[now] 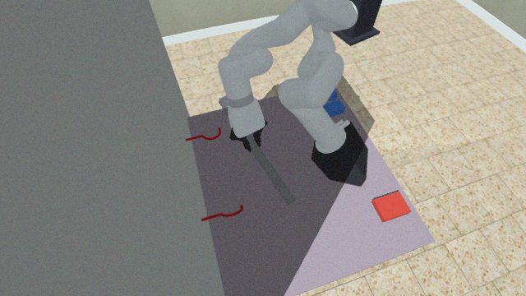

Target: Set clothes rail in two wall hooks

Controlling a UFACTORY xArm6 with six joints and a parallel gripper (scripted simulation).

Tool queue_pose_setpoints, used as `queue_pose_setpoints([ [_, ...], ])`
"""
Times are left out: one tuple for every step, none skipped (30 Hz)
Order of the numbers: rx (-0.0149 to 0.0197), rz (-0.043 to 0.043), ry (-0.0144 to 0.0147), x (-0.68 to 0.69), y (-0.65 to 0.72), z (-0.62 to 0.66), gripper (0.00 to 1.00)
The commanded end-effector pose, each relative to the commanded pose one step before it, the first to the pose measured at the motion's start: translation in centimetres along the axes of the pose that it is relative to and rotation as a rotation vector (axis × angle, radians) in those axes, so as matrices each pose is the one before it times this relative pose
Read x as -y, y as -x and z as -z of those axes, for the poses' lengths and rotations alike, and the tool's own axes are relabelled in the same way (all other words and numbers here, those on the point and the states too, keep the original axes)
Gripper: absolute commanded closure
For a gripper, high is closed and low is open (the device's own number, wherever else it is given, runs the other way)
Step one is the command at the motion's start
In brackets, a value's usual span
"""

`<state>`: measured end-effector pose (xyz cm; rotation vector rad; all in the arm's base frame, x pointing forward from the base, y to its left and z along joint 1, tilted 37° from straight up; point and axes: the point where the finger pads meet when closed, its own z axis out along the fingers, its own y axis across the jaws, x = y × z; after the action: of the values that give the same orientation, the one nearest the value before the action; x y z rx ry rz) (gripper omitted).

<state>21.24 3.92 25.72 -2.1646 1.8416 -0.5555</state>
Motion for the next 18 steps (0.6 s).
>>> queue_pose_setpoints([
  [0.00034,-0.01703,-0.00897,0.078,0.000,0.108,1.00],
  [0.00000,-0.00470,-0.00171,0.000,0.000,0.000,1.00],
  [0.00000,-0.00470,-0.00171,0.000,0.000,0.000,1.00],
  [0.00000,-0.00470,-0.00171,0.000,0.000,0.000,1.00],
  [0.00000,-0.00470,-0.00171,0.000,0.000,0.000,1.00],
  [0.00000,0.00000,0.00000,0.000,0.000,0.000,1.00],
  [0.00000,0.00000,0.00000,0.000,0.000,0.000,1.00],
  [0.00001,-0.00470,-0.00171,0.001,-0.003,-0.001,1.00],
  [0.00001,-0.00470,-0.00171,0.001,-0.002,-0.001,1.00],
  [-0.00001,-0.00470,-0.00171,-0.003,0.005,0.002,1.00],
  [0.00000,-0.00470,-0.00171,0.000,0.000,0.000,1.00],
  [0.00000,-0.00470,-0.00171,0.000,0.000,0.000,1.00],
  [0.00000,-0.00470,-0.00171,0.000,0.000,0.000,1.00],
  [0.00000,-0.00470,-0.00171,0.000,0.000,0.000,1.00],
  [0.00000,-0.00470,-0.00171,0.000,0.000,0.000,1.00],
  [0.00000,-0.00470,-0.00171,0.000,0.000,0.000,1.00],
  [0.00000,-0.00470,-0.00171,0.000,0.000,0.000,1.00],
  [0.00000,-0.00470,-0.00171,0.000,0.000,0.000,1.00],
])
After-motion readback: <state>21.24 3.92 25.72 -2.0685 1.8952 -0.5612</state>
